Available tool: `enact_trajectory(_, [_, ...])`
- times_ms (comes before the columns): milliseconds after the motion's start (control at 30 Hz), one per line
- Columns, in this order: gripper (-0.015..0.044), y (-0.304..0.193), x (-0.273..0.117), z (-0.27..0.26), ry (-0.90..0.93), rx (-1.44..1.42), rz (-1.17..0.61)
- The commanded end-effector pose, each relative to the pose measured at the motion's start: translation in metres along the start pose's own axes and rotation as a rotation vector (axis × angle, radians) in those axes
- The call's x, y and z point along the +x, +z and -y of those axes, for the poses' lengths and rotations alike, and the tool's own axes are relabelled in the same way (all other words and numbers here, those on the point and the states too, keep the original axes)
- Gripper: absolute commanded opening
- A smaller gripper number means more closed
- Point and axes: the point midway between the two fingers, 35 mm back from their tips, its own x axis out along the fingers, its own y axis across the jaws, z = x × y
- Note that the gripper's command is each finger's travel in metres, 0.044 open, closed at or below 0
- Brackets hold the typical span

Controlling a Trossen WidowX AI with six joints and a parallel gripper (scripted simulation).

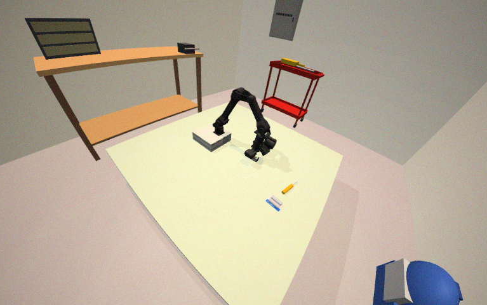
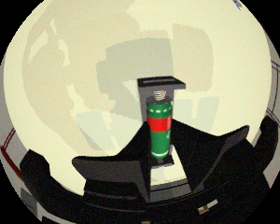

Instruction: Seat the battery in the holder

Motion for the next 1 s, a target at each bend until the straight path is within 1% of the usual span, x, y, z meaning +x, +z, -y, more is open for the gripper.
enact_trajectory(0, [0.0068,0.002,0.000,0.000,-0.002,0.005,0.030])
enact_trajectory(967, [0.0068,-0.011,0.002,0.001,0.002,0.006,0.035])
